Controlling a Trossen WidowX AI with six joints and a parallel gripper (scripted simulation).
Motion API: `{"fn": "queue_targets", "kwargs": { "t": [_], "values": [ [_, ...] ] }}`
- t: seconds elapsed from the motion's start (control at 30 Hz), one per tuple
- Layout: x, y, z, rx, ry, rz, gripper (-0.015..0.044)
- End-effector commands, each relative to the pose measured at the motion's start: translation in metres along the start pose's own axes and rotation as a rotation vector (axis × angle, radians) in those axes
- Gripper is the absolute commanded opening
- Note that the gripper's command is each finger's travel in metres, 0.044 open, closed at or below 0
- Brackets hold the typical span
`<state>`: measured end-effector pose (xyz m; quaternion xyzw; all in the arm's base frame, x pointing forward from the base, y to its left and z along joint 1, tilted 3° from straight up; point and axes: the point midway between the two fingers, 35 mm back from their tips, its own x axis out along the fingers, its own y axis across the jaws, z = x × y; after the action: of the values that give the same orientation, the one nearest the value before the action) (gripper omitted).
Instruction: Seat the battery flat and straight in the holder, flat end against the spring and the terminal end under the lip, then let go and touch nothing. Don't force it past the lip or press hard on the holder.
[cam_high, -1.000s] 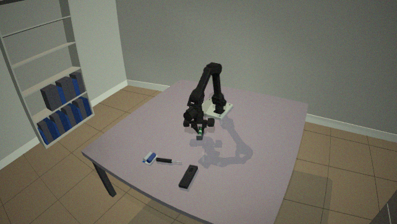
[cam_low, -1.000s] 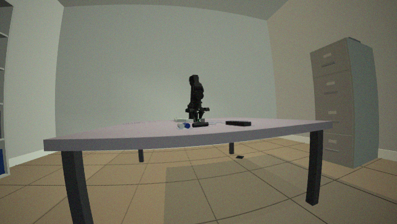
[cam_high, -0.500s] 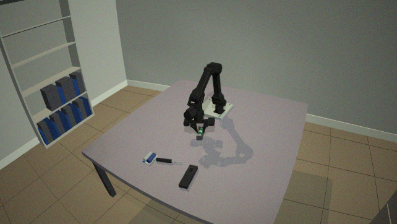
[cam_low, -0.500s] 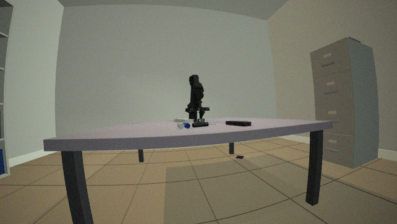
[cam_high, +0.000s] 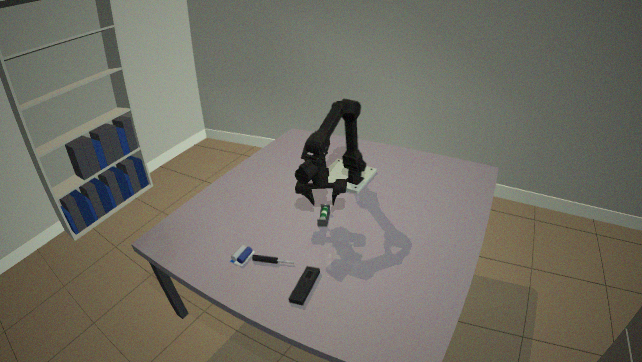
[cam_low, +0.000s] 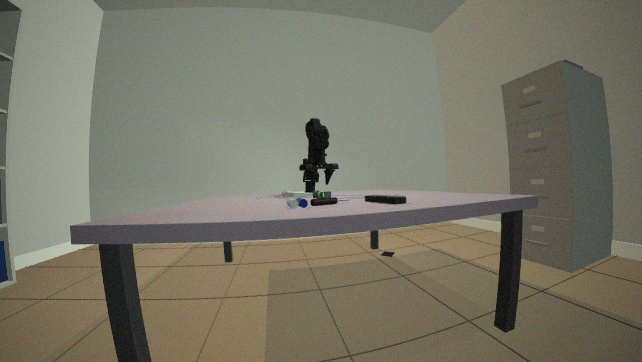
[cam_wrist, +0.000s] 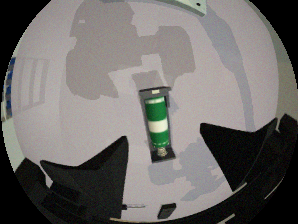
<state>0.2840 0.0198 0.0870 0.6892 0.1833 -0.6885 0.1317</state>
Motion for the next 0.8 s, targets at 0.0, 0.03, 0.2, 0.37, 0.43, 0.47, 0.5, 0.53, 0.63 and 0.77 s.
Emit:
{"fn": "queue_targets", "kwargs": {
  "t": [0.0,0.03,0.2,0.37,0.43,0.47,0.5,0.53,0.63,0.77],
  "values": [
    [-0.0309,-0.0007,-0.0001,-0.008,0.016,0.007,0.044],
    [-0.035,-0.0011,0.0009,-0.009,0.016,0.007,0.044],
    [-0.0364,-0.0012,0.0013,-0.009,0.016,0.008,0.044],
    [-0.0364,-0.0012,0.0013,-0.009,0.016,0.008,0.044],
    [-0.0364,-0.0012,0.0013,-0.009,0.016,0.008,0.044],
    [-0.0364,-0.0012,0.0013,-0.009,0.016,0.008,0.044],
    [-0.0364,-0.0012,0.0013,-0.009,0.016,0.008,0.044],
    [-0.0364,-0.0012,0.0013,-0.009,0.016,0.008,0.044],
    [-0.0364,-0.0012,0.0013,-0.009,0.016,0.008,0.044],
    [-0.0364,-0.0012,0.0013,-0.009,0.016,0.008,0.044]
  ]
}}
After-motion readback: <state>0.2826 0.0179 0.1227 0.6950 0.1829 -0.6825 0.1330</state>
